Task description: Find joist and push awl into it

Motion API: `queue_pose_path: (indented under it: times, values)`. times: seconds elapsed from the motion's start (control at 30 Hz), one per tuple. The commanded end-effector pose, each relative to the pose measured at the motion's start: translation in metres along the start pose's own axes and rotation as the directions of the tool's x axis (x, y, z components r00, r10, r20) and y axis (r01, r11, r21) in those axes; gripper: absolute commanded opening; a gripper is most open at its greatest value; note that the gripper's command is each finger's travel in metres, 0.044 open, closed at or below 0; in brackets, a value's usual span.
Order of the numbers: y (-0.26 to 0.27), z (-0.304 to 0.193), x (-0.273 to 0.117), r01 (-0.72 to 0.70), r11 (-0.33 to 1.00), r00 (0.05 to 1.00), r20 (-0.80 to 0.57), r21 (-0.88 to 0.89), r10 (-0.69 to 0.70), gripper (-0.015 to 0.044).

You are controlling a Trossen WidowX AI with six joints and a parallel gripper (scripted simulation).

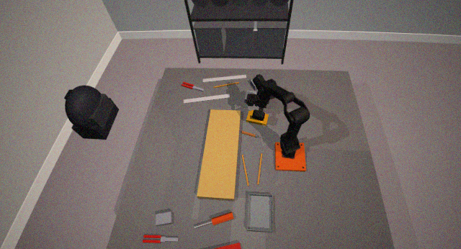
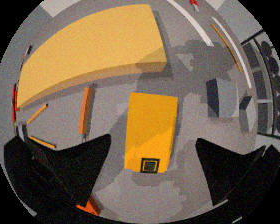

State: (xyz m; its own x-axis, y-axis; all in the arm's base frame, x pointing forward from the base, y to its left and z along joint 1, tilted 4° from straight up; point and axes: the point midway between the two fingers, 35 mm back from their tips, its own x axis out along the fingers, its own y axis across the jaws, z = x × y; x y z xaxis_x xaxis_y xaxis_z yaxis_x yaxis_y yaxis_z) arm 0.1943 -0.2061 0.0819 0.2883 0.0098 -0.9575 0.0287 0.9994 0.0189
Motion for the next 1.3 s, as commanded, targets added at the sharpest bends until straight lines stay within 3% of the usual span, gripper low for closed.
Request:
queue_pose_path:
  times: [0.0, 1.27]
  values:
    - [-0.001, 0.002, -0.001, -0.022, 0.999, 0.999, 0.024, 0.045, 0.021, 0.044]
    - [0.001, -0.01, 0.047, -0.023, 0.999, 0.999, 0.024, 0.045, 0.022, 0.044]
